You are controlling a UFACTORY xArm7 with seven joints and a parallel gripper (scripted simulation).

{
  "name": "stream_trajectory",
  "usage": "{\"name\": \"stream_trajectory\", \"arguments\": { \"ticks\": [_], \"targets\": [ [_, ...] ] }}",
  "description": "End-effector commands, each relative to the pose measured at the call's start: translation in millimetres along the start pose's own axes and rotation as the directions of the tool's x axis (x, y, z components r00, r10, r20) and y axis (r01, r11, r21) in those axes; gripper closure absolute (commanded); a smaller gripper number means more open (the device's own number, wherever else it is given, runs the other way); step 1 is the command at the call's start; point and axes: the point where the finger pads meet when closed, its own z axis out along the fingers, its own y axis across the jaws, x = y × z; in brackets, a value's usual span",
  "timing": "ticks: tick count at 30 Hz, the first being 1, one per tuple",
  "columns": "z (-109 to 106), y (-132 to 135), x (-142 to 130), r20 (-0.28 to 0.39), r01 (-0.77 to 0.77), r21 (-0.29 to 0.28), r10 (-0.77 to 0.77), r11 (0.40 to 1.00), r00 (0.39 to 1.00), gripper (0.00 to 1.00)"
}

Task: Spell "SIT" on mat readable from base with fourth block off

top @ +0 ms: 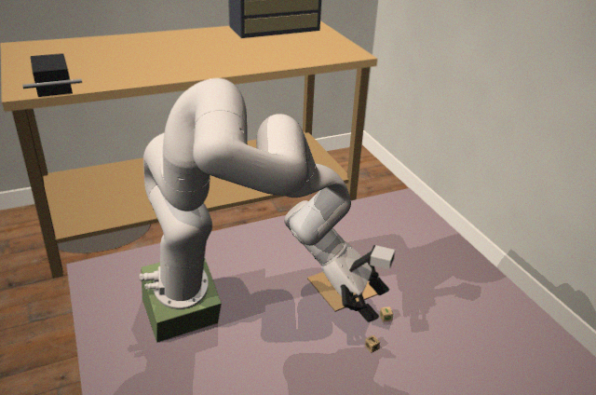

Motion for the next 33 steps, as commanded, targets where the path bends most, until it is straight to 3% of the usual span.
{"name": "stream_trajectory", "arguments": {
  "ticks": [1, 17, 25, 33],
  "targets": [
    [0, -1, 1, -0.002, -0.001, 0.001, 0.001, 1.000, 1.000, 0.00],
    [0, -2, 1, 0.007, -0.008, -0.009, 0.008, 1.000, 1.000, 0.00],
    [-4, -16, -7, 0.099, -0.070, -0.090, 0.079, 0.993, 0.992, 0.00],
    [-8, -26, -12, 0.146, -0.099, -0.125, 0.117, 0.987, 0.982, 0.00]
  ]
}}
